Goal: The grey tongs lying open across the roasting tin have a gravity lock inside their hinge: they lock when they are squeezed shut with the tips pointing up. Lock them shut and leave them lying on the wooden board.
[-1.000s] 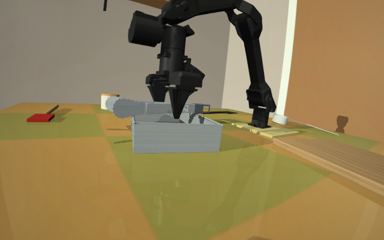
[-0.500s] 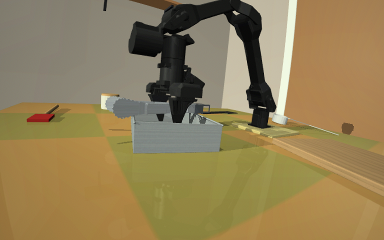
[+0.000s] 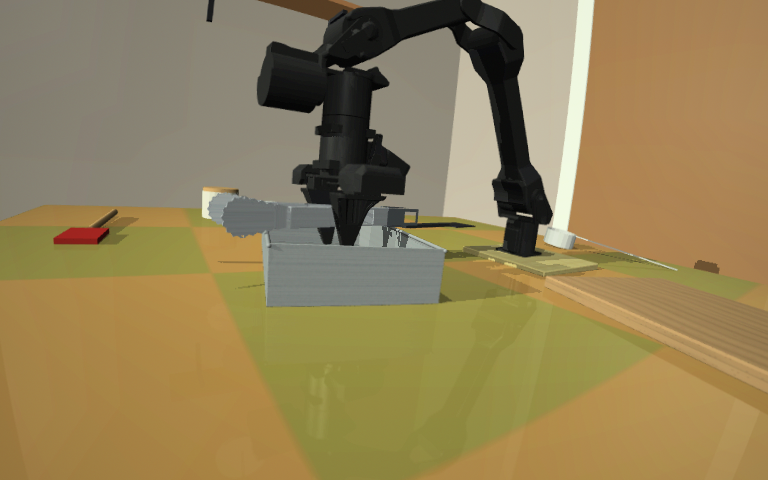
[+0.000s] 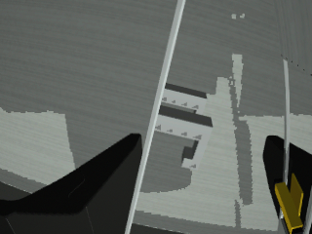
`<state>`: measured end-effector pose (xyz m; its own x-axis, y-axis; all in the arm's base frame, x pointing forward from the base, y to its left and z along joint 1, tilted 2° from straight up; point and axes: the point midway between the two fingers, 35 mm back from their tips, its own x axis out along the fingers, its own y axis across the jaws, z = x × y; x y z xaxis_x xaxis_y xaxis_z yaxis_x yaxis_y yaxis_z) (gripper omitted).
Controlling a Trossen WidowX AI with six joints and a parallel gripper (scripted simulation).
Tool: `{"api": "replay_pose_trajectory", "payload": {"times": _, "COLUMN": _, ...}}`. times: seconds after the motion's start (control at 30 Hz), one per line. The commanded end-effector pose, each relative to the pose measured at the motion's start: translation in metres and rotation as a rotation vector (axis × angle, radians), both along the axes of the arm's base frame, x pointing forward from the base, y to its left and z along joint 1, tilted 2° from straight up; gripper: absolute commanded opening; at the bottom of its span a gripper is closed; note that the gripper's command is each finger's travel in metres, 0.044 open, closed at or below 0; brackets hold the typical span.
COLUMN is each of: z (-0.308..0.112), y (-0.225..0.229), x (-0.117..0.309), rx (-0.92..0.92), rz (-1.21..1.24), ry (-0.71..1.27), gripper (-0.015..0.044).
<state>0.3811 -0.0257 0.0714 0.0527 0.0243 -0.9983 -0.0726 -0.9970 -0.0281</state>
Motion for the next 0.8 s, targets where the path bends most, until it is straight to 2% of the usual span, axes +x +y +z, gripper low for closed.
{"api": "replay_pose_trajectory", "payload": {"times": 0.0, "z": 0.0005, "y": -0.0005, "x": 0.0002, "rx": -0.003, "rz": 0.0, "ry": -0.001, "gripper": 0.0222}}
{"api": "replay_pose_trajectory", "payload": {"times": 0.77, "z": 0.0005, "y": -0.0005, "x": 0.0002, "rx": -0.003, "rz": 0.0, "ry": -0.001, "gripper": 0.0069}}
